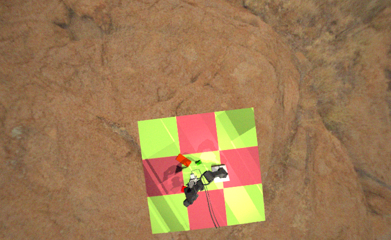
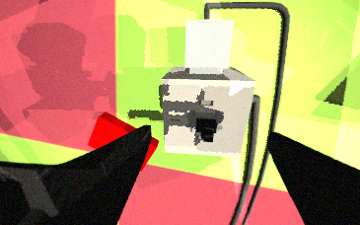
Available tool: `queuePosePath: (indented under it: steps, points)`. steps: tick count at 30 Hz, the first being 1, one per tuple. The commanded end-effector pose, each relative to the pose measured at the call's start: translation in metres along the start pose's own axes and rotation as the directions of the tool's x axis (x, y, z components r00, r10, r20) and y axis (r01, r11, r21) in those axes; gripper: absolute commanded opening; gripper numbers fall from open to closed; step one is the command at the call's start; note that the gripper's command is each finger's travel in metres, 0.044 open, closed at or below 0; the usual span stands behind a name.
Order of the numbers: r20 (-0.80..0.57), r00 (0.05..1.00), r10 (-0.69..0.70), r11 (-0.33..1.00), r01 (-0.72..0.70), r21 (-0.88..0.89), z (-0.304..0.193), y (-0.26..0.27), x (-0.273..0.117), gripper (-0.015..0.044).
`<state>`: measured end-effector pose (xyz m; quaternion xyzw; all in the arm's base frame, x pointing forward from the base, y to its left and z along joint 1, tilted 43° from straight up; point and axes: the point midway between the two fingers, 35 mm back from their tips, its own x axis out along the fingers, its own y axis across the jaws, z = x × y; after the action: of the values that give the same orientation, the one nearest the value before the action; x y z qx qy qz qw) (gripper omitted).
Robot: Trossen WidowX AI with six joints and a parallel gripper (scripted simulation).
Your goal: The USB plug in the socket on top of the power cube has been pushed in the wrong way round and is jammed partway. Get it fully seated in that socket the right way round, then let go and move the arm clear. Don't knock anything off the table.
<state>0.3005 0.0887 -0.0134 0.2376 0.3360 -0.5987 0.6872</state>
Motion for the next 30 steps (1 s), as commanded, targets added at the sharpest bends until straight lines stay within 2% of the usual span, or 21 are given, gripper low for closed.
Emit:
queuePosePath:
  steps: [1,13,16,30]
  points:
    - [0.000,1.000,0.000,1.000,0.000,0.001,0.0000,0.0002,-0.0003,0.0335]
    - [0.000,1.000,0.000,1.000,0.000,0.001,0.0000,0.0002,-0.0003,0.0020]
    - [0.000,1.000,0.000,1.000,0.000,0.001,0.0000,0.0002,-0.0003,0.0000]
    - [0.000,1.000,0.000,1.000,0.000,0.001,0.0000,0.0002,-0.0003,0.0000]
